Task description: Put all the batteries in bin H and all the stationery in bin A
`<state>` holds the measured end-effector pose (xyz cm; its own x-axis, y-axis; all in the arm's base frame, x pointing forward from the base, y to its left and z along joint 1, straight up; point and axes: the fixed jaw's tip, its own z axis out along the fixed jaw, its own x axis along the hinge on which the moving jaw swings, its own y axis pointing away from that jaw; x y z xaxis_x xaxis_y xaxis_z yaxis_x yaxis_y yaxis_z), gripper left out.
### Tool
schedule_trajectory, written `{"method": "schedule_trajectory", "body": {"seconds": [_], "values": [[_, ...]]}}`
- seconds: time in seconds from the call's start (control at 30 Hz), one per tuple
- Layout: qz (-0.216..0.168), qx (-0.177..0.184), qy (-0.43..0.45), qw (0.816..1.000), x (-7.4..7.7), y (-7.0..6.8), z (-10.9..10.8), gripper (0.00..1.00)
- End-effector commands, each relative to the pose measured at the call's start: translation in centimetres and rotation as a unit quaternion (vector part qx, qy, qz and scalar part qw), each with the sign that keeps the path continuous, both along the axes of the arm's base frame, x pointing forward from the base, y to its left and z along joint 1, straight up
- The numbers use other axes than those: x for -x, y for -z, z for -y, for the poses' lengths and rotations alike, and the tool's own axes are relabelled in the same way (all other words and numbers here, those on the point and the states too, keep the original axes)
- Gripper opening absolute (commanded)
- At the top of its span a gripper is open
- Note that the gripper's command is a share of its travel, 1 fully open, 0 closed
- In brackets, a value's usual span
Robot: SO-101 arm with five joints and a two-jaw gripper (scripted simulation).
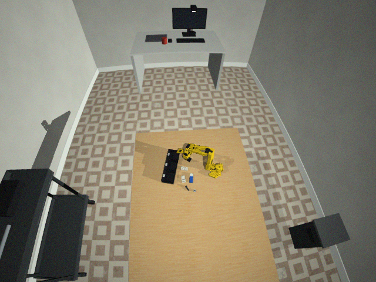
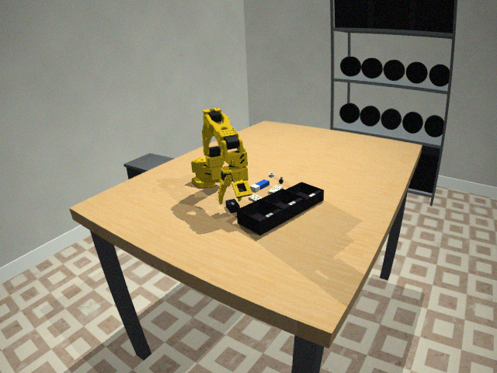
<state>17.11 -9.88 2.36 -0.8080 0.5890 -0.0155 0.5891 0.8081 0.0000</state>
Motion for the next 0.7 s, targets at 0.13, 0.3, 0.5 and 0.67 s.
{"method": "schedule_trajectory", "body": {"seconds": [0.13,0.3,0.5,0.67], "values": [[0.011,0.007,0.002,1.0,-0.2,0.5,0.3,0.3],[0.011,0.007,0.002,1.0,-0.1,0.6,0.3,0.3],[-0.001,-0.001,0.002,1.0,0.0,1.5,0.1,0.3],[-0.001,-0.001,0.002,1.0,0.0,1.5,0.1,0.3]]}}
